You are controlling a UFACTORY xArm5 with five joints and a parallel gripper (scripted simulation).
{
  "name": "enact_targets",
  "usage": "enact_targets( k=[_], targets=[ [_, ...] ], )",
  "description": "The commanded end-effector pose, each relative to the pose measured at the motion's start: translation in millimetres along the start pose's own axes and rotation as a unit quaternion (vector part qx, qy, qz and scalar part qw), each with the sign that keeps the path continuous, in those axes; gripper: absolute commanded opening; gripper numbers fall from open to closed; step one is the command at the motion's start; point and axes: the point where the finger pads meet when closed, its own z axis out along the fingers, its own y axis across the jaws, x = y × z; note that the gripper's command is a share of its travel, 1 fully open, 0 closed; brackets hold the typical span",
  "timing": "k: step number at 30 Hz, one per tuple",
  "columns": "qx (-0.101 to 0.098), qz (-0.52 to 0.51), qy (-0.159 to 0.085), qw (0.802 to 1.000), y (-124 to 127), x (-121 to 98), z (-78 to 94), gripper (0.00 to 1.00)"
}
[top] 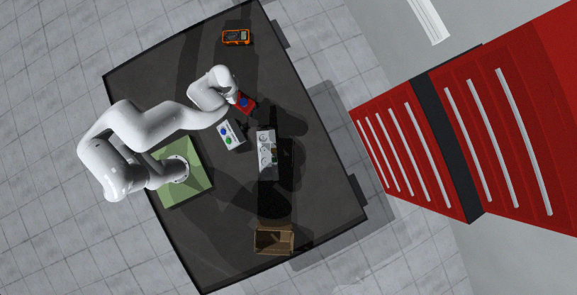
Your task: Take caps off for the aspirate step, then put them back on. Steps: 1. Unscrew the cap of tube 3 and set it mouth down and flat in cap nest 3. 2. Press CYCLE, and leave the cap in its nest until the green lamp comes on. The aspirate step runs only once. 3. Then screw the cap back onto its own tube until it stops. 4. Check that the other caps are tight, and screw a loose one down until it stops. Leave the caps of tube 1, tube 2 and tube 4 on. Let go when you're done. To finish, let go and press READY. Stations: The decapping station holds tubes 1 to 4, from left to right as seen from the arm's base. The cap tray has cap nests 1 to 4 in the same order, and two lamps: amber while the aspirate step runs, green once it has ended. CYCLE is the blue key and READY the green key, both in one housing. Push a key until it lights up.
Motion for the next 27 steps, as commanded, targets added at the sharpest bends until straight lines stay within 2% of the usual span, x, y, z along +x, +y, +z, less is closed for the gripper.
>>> enact_targets(
  k=[1,8,9,21,24,27],
  targets=[
    [0.001,-0.123,-0.004,0.992,0.9,-0.7,-1.2,0.00],
    [0.001,-0.123,-0.004,0.992,0.9,-0.7,-1.2,0.00],
    [0.001,-0.123,-0.004,0.992,0.9,-0.7,-1.2,0.46],
    [0.001,-0.123,-0.004,0.992,0.9,-0.7,-1.2,0.46],
    [0.000,0.001,-0.004,1.000,0.9,-0.7,-1.1,0.46],
    [0.000,0.062,-0.004,0.998,0.9,-0.7,-1.1,0.46]
  ],
)
